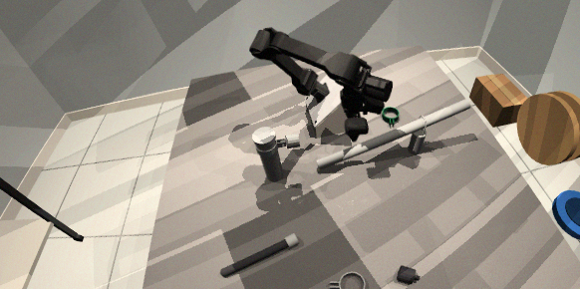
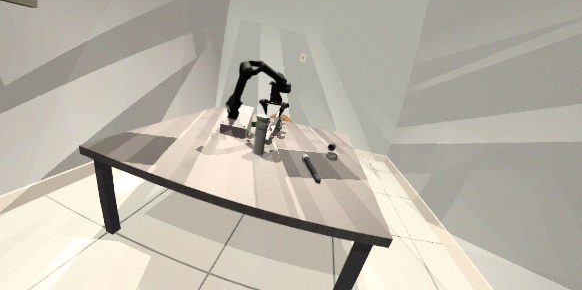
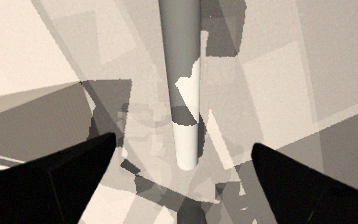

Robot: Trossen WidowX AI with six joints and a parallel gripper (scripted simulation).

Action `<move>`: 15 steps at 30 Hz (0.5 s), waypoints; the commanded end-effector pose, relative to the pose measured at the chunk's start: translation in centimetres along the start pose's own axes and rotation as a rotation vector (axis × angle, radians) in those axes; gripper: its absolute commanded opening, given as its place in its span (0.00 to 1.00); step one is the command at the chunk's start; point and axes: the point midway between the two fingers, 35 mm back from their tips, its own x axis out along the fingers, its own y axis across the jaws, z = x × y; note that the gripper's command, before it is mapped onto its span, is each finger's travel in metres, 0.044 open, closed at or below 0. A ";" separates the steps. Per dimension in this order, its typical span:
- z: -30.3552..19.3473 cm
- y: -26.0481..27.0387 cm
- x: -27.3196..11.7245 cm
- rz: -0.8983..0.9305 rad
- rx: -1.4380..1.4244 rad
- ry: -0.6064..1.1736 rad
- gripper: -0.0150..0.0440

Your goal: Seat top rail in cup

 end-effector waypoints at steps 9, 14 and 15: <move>0.4 0.1 3.3 0.054 -0.141 -0.006 1.00; 0.4 0.2 4.6 0.054 -0.141 -0.005 1.00; 0.4 0.2 4.9 0.053 -0.141 -0.005 1.00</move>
